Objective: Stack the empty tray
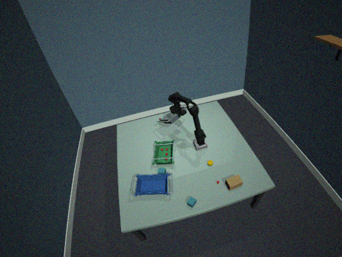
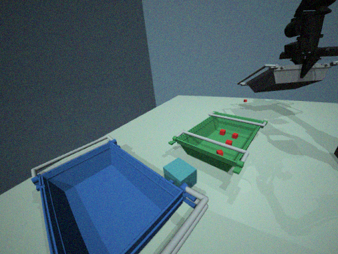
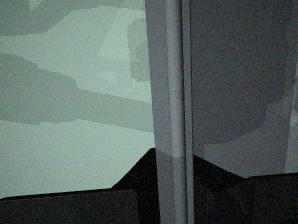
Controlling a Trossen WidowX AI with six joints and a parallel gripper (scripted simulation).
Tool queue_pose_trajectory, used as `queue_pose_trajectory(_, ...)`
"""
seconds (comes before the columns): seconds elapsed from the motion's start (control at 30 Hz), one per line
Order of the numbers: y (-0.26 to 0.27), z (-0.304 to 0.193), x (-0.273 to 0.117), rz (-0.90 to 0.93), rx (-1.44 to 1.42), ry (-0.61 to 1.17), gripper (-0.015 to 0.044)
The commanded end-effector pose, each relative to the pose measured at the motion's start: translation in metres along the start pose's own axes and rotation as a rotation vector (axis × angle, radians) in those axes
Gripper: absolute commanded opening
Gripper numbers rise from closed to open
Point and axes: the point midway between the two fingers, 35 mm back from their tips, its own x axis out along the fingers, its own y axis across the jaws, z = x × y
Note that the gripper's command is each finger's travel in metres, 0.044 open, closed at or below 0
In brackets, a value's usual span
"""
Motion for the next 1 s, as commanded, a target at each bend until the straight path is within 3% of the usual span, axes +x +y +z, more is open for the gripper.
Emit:
queue_pose_trajectory(0.0,-0.004,0.015,-0.008,-0.030,-0.023,-0.002,0.0000)
queue_pose_trajectory(0.97,0.004,0.130,-0.009,-0.033,-0.246,-0.008,0.0000)
